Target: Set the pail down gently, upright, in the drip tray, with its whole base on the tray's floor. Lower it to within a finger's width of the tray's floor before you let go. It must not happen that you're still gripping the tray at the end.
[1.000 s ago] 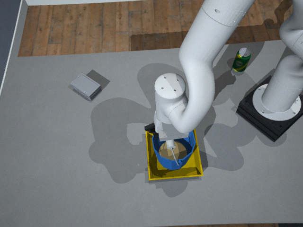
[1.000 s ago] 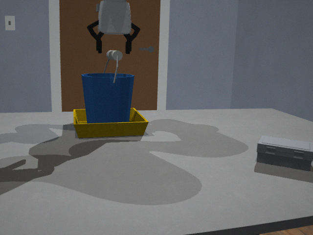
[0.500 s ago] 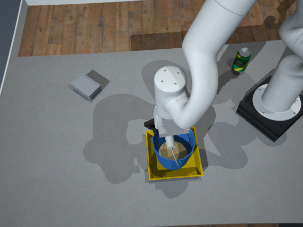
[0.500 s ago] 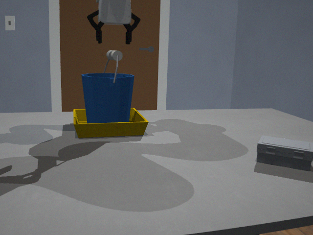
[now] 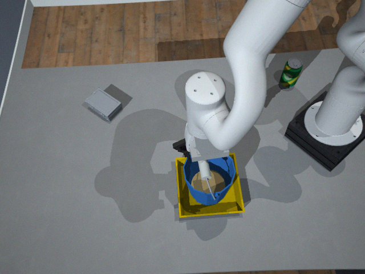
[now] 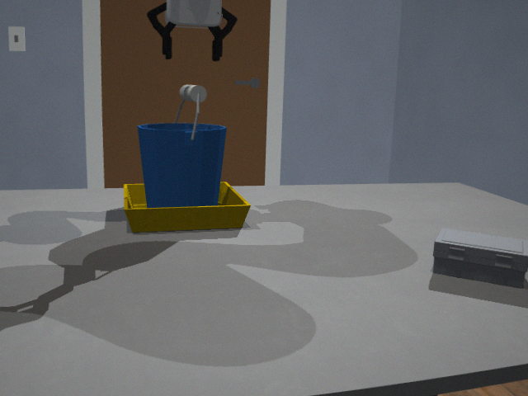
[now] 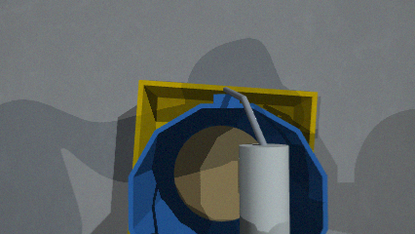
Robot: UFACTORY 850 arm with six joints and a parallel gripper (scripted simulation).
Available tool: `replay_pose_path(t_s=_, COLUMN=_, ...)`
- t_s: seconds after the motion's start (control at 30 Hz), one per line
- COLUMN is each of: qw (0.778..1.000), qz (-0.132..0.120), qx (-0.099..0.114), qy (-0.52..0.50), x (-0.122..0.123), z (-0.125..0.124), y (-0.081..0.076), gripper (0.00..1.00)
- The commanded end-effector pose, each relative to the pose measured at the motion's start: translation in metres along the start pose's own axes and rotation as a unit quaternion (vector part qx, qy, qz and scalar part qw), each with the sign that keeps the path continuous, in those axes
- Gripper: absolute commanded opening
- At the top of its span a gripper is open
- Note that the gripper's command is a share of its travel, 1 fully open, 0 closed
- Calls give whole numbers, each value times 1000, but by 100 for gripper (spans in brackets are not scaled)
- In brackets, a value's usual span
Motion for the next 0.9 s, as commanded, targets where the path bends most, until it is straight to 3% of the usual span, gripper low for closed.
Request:
replay_pose_path(t_s=0.0, qw=1000, qz=0, qx=1, qy=0, x=0, z=0, y=-6, gripper=100)
replay_pose_path(t_s=0.87, qw=1000, qz=0, qx=1, qy=0, x=0, z=0, y=-9, gripper=100)
Point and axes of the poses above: the point where the finger pads meet when closed, its own y axis out along the fingers, its own z axis across the jaws, x = y × z, the point moved 8 cm from there along -y, back along the fingers, and after that the axes turned 8 degrees about -y, right-handed, at the moved point
